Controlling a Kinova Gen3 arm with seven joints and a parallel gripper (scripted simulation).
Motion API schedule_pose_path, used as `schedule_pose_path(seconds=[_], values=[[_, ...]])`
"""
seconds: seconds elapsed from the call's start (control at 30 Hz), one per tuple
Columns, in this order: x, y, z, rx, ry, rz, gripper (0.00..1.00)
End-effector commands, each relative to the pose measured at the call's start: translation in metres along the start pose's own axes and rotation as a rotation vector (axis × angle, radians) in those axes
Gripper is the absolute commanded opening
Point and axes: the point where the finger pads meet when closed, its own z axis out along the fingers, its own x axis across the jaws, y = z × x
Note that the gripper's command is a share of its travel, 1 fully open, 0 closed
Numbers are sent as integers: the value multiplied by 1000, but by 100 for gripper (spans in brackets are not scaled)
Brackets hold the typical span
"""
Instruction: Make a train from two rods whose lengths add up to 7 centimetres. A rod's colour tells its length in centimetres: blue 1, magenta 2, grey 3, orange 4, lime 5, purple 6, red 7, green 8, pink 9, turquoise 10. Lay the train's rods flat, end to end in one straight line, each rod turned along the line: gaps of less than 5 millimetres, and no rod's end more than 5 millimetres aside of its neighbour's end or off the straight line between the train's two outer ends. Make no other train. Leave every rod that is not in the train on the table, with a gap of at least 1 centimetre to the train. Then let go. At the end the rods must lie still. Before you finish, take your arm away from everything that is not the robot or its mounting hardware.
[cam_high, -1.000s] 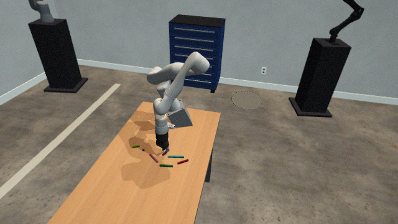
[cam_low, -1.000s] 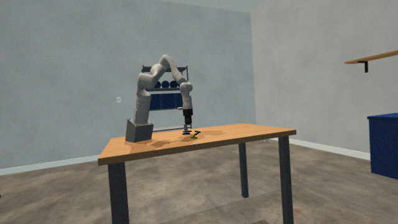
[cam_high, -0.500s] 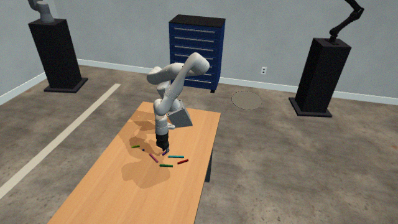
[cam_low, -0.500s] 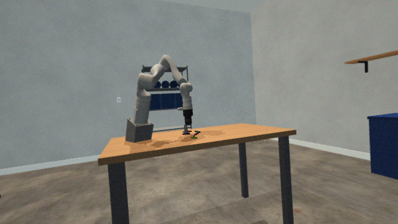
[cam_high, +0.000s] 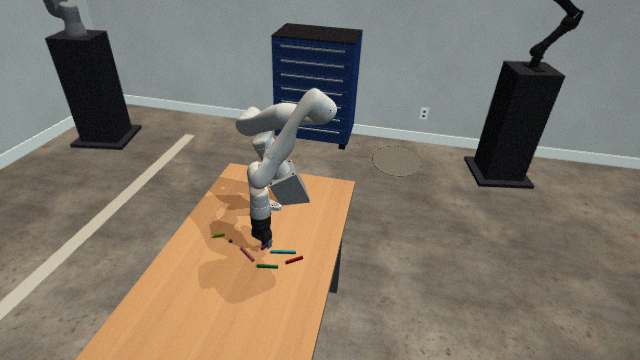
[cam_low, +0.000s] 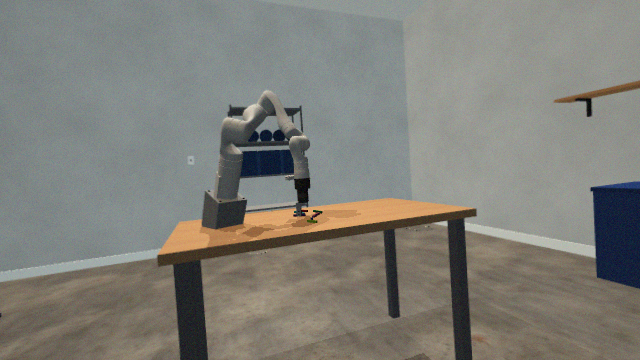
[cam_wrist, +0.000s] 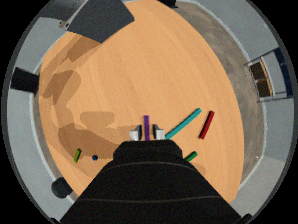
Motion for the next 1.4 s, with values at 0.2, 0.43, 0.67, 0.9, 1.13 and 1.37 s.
schedule_pose_path(seconds=[0.2, 0.43, 0.67, 0.9, 1.13, 1.37], values=[[-1, 0, 1, 0, -1, 1, 54], [-1, 0, 1, 0, -1, 1, 54], [-1, 0, 1, 0, -1, 1, 54], [-1, 0, 1, 0, -1, 1, 54], [-1, 0, 1, 0, -1, 1, 54], [-1, 0, 1, 0, -1, 1, 24]])
